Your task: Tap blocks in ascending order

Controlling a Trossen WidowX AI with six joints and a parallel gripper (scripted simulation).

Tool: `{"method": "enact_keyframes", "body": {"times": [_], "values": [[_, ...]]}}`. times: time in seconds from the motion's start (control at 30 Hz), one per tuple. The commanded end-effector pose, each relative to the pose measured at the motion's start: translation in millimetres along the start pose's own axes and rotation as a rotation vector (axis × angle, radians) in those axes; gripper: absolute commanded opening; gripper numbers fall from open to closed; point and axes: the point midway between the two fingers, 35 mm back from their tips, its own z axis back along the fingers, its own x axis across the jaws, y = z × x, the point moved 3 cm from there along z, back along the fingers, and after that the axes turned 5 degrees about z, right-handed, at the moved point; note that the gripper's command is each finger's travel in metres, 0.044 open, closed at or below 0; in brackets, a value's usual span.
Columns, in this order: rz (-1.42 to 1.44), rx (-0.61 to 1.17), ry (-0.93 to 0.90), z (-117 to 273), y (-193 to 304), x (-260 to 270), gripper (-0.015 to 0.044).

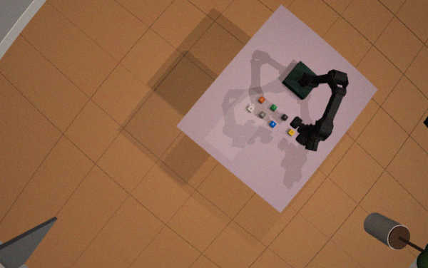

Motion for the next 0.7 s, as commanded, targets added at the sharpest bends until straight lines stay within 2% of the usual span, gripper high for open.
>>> {"method": "enact_keyframes", "body": {"times": [0.0,0.23,0.47,0.67], "values": [[-0.001,0.010,0.009,1,-8,-19,0.0020],[-0.001,0.008,0.018,2,-36,-121,0.0020],[-0.001,0.008,0.019,0,-38,-131,0.0020],[-0.001,0.008,0.018,-76,-37,-132,0.0020]]}}
